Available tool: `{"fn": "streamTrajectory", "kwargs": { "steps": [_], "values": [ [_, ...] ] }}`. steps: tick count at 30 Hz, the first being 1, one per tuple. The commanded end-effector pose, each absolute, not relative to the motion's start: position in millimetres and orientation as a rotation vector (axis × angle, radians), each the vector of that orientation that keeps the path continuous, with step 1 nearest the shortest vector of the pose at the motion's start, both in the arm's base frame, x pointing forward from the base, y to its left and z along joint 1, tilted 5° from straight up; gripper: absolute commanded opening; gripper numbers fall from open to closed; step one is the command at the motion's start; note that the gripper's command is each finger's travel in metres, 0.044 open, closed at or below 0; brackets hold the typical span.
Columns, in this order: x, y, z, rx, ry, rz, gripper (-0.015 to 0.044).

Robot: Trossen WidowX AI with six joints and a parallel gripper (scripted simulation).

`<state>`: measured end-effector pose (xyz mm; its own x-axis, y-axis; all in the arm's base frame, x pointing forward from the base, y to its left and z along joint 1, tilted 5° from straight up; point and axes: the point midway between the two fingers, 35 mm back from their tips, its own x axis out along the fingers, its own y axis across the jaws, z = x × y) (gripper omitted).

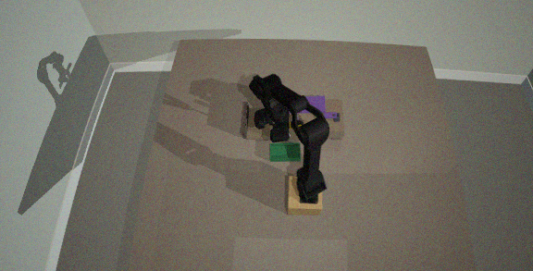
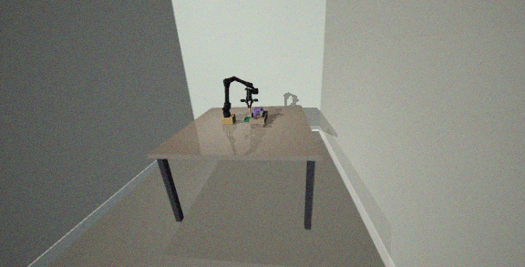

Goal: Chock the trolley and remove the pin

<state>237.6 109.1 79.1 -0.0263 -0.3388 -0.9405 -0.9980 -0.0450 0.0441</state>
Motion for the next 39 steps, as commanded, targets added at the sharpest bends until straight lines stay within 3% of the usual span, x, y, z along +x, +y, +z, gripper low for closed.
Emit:
{"fn": "streamTrajectory", "kwargs": {
  "steps": [1,39],
  "values": [
    [238.9,110.9,79.7,-1.526,1.414,1.163,0.0000],
    [238.9,103.3,80.8,-2.110,0.433,2.120,0.0000]
  ]
}}
